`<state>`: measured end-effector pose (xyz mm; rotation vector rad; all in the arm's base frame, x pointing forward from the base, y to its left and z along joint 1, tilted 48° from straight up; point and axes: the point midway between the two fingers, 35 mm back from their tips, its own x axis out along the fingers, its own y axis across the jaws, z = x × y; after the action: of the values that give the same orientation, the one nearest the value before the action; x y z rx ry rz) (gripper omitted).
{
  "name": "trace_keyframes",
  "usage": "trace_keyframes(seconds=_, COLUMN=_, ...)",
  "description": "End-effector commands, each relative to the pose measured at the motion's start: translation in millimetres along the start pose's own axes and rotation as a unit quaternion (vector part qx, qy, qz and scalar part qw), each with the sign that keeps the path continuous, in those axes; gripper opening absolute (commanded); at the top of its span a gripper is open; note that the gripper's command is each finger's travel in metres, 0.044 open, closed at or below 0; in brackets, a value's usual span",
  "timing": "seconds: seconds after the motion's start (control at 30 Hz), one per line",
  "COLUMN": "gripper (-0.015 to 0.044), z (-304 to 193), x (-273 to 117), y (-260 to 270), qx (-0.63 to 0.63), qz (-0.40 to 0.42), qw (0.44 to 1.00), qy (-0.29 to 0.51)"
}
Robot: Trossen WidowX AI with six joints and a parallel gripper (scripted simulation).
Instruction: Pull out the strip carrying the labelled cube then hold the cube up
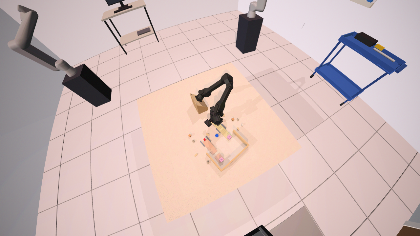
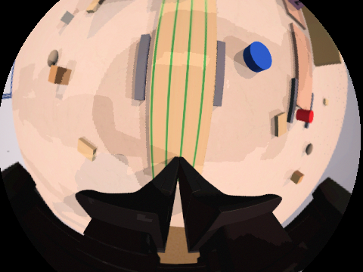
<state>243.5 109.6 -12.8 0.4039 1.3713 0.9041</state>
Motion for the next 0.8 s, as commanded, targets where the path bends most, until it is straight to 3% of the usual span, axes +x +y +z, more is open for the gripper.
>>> trace_keyframes(seconds=0.0, gripper=0.0000, z=-16, x=5, y=1, qx=0.006, qz=0.001, qw=1.000, qy=0.014)
trace_keyframes(seconds=0.77, gripper=0.0000, z=-48, x=4, y=1, qx=0.006, qz=0.001, qw=1.000, qy=0.015)
